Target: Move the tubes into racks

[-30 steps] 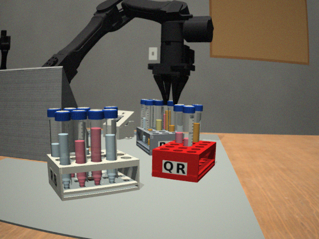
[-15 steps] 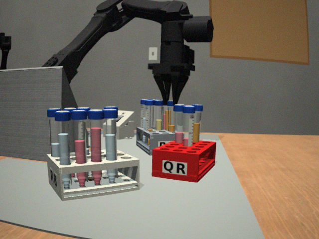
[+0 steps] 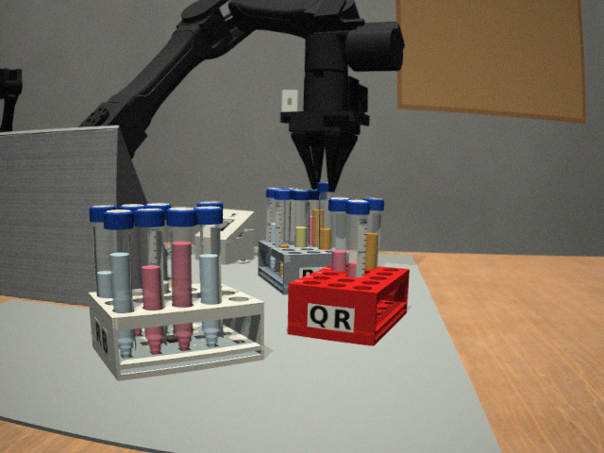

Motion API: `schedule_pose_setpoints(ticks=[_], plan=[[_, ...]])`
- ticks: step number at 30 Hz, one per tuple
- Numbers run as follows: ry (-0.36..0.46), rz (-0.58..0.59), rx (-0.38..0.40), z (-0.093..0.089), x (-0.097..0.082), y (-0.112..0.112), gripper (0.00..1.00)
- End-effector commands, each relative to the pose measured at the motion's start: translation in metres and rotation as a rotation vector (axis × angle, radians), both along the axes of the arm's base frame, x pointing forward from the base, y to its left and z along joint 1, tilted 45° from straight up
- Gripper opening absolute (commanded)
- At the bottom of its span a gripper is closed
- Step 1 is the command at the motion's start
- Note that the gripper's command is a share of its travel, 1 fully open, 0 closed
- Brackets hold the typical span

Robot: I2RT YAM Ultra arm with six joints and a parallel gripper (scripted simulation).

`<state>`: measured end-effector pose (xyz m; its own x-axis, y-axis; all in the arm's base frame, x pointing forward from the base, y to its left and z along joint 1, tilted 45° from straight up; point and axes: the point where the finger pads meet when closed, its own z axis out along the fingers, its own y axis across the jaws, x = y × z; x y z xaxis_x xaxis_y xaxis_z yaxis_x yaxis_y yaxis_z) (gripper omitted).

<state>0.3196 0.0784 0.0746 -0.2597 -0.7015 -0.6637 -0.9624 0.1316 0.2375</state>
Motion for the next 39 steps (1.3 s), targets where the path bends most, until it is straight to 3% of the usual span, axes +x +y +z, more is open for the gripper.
schedule_pose_setpoints(ticks=[1, 39], plan=[[-0.036, -0.017, 0.001, 0.017, 0.005, -0.010, 0.00], [0.002, -0.014, -0.002, 0.028, 0.004, -0.037, 0.00]])
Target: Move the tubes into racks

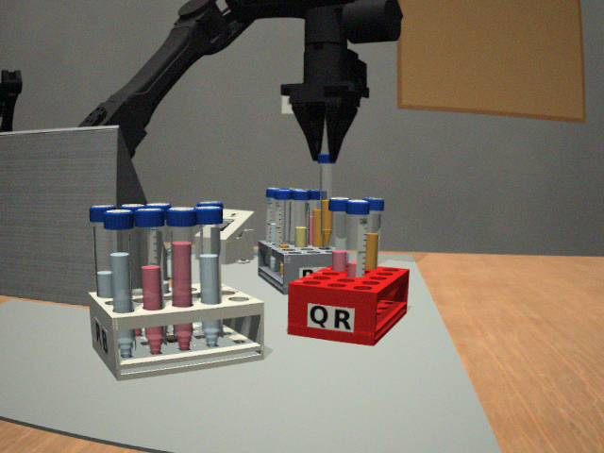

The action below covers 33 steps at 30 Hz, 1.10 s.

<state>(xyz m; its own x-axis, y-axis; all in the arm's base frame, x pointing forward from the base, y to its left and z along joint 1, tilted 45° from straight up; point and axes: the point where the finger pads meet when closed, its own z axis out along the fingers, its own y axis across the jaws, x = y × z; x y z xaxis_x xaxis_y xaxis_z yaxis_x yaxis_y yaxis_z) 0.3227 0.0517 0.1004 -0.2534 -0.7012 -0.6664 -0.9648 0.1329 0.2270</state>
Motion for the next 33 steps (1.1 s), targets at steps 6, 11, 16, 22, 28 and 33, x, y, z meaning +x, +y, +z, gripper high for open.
schedule_pose_setpoints(ticks=[6, 11, 16, 22, 28, 33], plan=[[-0.001, -0.014, -0.002, 0.011, 0.001, -0.013, 0.00], [0.013, -0.013, 0.000, 0.009, 0.001, -0.016, 0.00], [0.011, -0.013, -0.002, 0.013, 0.002, -0.020, 0.00], [0.020, -0.012, 0.000, 0.012, -0.016, -0.021, 0.00], [0.018, -0.012, 0.000, 0.010, -0.021, -0.023, 0.00], [0.003, -0.012, -0.005, 0.007, -0.025, -0.027, 0.00]])
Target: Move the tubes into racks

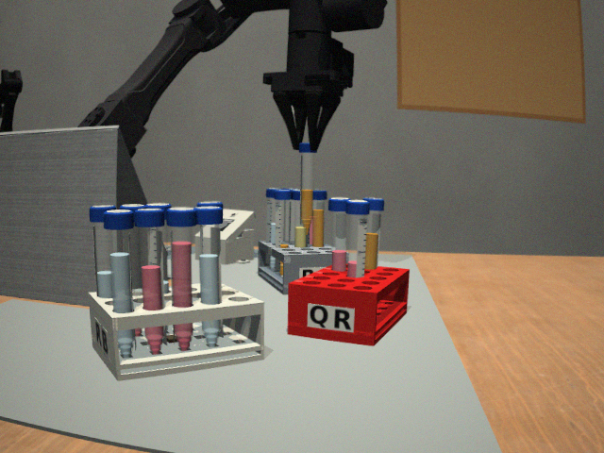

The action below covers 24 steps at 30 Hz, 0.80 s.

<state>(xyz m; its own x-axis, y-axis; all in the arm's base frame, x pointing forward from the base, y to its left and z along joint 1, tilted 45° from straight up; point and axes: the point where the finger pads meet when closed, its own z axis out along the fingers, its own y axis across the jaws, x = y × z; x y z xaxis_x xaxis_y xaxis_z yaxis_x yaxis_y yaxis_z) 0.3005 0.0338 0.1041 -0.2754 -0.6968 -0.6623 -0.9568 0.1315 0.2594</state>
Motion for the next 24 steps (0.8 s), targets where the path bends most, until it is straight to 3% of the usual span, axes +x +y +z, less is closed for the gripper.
schedule_pose_setpoints(ticks=[1, 6, 9, 12, 24], plan=[[-0.032, -0.012, -0.012, 0.002, -0.004, -0.010, 0.00], [-0.031, -0.012, -0.012, 0.000, -0.011, -0.014, 0.00], [-0.059, -0.015, -0.014, 0.005, -0.005, -0.016, 0.00], [-0.018, -0.011, -0.008, -0.001, -0.020, -0.015, 0.00], [-0.029, -0.011, -0.012, -0.007, -0.033, -0.024, 0.00]])
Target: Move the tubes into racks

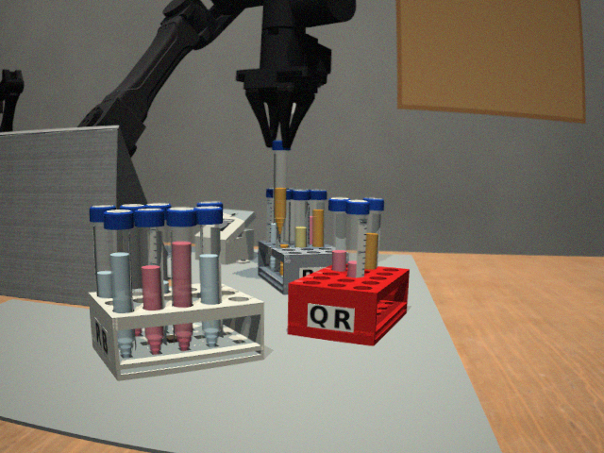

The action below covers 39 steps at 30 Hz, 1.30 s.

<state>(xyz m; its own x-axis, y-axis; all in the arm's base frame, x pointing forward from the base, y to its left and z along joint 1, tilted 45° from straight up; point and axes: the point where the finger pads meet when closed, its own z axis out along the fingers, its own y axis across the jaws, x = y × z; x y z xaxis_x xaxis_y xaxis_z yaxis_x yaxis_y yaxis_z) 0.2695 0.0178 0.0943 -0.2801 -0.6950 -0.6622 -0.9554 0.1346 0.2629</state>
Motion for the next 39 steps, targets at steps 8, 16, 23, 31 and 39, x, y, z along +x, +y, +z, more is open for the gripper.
schedule_pose_setpoints(ticks=[8, 16, 23, 31, 39], plan=[[-0.023, -0.007, -0.010, 0.000, -0.014, -0.012, 0.00], [-0.027, -0.006, -0.011, -0.004, -0.024, -0.018, 0.00], [-0.044, -0.007, -0.020, -0.015, -0.011, -0.031, 0.00], [-0.044, -0.007, -0.021, -0.033, -0.001, -0.048, 0.00], [-0.042, -0.007, -0.020, -0.046, 0.007, -0.061, 0.00]])
